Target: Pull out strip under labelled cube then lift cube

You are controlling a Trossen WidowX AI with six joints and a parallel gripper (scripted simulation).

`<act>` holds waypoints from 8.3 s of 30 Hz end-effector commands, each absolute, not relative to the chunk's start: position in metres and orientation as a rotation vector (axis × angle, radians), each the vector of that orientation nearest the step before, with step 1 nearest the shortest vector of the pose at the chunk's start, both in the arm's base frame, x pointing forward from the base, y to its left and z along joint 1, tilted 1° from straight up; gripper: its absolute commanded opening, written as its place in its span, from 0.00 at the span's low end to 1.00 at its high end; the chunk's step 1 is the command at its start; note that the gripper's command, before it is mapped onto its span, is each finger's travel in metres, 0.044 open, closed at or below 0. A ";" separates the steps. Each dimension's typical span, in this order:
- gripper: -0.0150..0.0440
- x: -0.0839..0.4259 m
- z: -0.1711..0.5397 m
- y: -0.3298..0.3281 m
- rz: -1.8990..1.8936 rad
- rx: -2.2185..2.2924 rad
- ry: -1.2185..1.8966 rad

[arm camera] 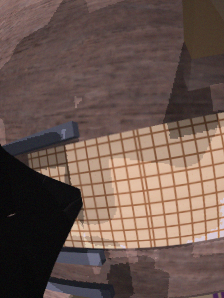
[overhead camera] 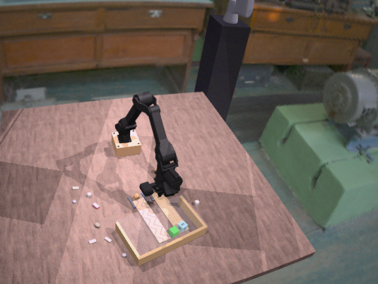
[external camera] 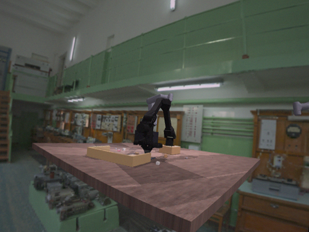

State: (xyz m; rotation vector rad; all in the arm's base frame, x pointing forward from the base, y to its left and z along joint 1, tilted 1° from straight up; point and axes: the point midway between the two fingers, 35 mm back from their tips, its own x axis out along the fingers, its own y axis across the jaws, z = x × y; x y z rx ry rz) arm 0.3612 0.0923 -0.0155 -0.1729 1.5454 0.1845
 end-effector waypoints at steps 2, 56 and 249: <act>0.25 0.357 -0.017 0.091 0.185 -0.180 1.542; 0.25 0.277 -0.023 0.070 0.184 -0.181 1.550; 0.68 0.387 -0.005 0.092 0.341 -0.340 1.519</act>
